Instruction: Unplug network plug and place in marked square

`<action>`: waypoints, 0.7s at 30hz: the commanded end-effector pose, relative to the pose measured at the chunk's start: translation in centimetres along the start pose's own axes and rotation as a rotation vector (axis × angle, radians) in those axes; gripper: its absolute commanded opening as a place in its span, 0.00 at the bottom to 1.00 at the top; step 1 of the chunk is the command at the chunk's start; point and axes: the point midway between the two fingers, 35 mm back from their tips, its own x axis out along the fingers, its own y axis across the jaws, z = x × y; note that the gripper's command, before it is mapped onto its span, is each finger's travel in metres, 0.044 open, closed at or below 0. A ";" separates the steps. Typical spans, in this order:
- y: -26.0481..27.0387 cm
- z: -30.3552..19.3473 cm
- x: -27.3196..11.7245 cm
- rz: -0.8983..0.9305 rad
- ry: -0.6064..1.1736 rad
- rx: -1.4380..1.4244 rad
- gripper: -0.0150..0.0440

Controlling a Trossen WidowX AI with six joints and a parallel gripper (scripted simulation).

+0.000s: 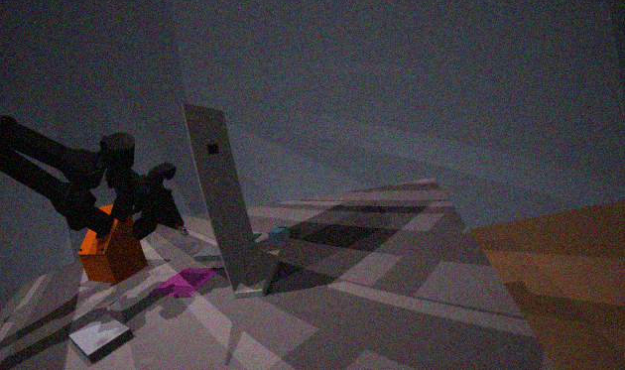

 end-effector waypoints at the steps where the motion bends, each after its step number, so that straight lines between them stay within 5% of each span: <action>1: -1.3 0.2 0.4 -0.050 -0.051 0.011 0.25; 21: -4.3 0.9 1.4 -0.148 -0.172 0.029 0.25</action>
